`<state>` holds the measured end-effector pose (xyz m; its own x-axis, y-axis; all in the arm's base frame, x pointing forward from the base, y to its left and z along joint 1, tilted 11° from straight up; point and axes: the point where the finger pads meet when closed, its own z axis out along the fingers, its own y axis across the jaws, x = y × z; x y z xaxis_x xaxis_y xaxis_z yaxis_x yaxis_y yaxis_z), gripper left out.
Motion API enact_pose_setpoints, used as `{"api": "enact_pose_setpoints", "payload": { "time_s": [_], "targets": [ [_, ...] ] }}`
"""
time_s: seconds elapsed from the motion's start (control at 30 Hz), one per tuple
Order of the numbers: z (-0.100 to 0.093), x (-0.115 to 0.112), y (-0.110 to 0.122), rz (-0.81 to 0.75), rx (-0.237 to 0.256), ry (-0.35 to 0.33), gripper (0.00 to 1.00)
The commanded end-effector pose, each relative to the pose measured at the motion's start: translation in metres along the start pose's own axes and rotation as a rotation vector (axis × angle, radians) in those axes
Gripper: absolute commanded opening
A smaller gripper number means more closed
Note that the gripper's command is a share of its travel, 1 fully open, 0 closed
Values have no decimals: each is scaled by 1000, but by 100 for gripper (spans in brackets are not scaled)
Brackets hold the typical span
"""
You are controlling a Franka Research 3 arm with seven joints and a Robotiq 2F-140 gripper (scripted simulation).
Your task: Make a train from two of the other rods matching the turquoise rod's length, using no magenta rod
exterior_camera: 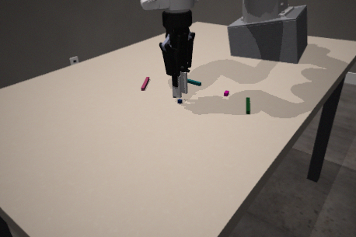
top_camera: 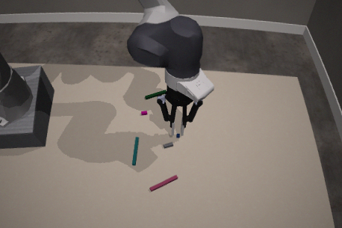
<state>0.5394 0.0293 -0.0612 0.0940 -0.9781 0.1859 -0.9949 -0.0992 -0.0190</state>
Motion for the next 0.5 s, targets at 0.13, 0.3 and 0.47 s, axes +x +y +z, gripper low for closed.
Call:
{"api": "enact_pose_setpoints", "payload": {
  "time_s": [0.13,0.3,0.47],
  "targets": [
    [6,0,-3,-9,8,0,15],
    [8,0,-3,-9,8,0,15],
    [8,0,-3,-9,8,0,15]
  ]
}}
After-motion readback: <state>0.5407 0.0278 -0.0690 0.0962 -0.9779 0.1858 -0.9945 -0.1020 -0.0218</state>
